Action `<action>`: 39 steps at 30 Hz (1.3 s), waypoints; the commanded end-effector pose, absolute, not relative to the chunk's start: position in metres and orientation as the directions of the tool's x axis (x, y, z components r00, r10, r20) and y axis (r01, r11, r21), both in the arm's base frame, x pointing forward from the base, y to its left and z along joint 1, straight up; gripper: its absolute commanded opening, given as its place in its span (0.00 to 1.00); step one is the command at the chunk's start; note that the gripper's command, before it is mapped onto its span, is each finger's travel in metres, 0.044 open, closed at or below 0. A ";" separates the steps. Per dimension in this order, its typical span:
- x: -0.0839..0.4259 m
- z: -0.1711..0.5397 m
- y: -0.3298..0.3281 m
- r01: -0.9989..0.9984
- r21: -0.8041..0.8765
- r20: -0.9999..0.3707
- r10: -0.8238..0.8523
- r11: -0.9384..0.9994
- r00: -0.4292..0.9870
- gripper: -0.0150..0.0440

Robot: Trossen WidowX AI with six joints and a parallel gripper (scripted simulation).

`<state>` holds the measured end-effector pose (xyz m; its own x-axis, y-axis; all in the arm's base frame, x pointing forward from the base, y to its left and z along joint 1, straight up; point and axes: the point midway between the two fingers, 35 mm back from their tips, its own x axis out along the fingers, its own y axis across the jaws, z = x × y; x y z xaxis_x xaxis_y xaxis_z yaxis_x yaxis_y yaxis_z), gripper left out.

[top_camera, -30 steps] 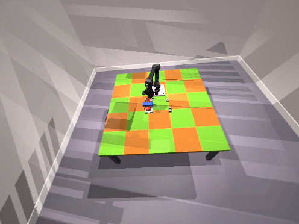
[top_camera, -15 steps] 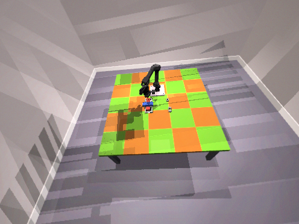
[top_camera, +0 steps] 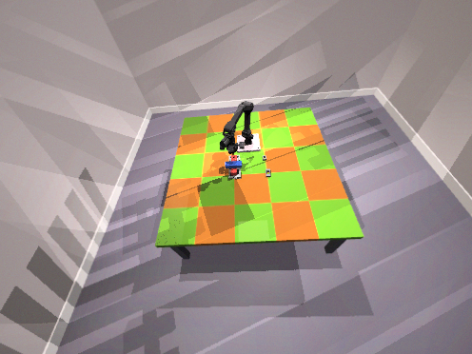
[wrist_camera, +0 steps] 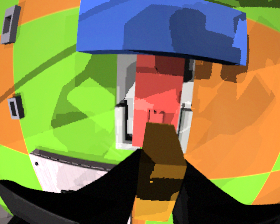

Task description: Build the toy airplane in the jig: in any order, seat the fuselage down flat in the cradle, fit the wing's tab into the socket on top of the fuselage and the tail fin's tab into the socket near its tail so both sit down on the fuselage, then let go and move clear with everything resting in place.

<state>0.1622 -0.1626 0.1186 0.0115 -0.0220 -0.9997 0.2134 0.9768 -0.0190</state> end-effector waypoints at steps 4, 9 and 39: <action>0.164 0.117 -0.162 0.208 -0.015 -1.000 -0.019 0.978 0.016 0.36; 0.164 0.109 -0.162 0.208 -0.015 -1.000 -0.019 0.978 0.016 0.36; 0.164 0.080 -0.163 0.210 -0.019 -1.000 -0.022 0.978 0.012 0.25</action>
<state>0.1637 -0.1629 0.0796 0.0110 -0.0213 -0.9997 0.2099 0.9776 -0.0186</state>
